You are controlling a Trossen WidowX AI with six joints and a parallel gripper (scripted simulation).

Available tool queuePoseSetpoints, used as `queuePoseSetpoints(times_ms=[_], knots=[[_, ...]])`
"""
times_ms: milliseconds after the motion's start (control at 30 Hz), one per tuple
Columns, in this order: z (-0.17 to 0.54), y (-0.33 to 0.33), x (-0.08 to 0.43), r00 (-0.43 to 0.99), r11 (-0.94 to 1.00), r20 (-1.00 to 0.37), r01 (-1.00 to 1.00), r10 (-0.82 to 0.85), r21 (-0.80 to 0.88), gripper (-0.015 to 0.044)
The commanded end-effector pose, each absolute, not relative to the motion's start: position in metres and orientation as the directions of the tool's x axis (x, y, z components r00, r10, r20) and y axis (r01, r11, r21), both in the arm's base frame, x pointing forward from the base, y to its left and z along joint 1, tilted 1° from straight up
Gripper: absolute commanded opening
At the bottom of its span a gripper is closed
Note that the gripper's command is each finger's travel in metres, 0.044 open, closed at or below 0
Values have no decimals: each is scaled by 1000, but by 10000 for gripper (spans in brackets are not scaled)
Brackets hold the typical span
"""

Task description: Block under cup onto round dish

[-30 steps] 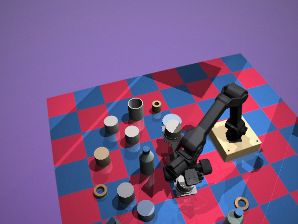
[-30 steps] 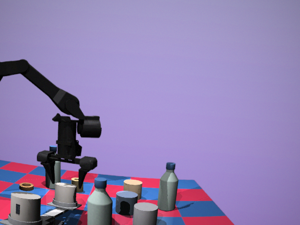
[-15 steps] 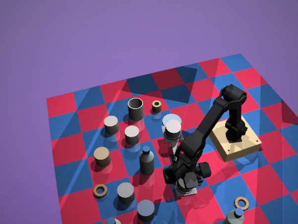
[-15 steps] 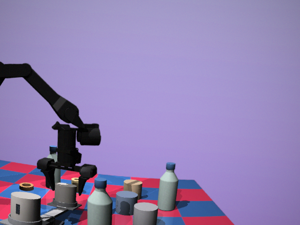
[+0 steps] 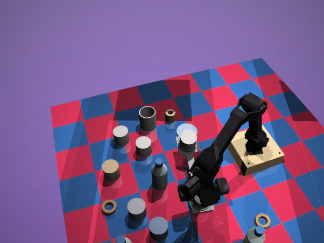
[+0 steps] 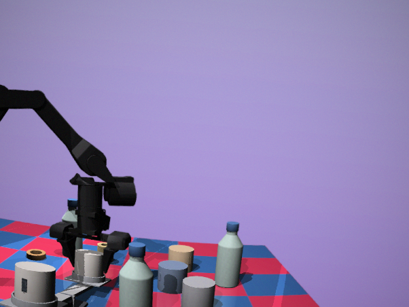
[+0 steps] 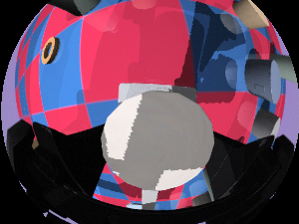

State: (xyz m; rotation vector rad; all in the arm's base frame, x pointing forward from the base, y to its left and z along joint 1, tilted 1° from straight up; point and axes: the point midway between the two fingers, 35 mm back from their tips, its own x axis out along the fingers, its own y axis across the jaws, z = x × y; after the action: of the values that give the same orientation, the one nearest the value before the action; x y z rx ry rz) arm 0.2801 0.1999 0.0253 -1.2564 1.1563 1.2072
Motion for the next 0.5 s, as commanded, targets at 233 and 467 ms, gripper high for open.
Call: queuePoseSetpoints(times_ms=[233,467], knots=[[24,200,279,38,-43,-999,-998,6,-38,288],[29,201,280,38,-43,-999,-998,6,-38,104]])
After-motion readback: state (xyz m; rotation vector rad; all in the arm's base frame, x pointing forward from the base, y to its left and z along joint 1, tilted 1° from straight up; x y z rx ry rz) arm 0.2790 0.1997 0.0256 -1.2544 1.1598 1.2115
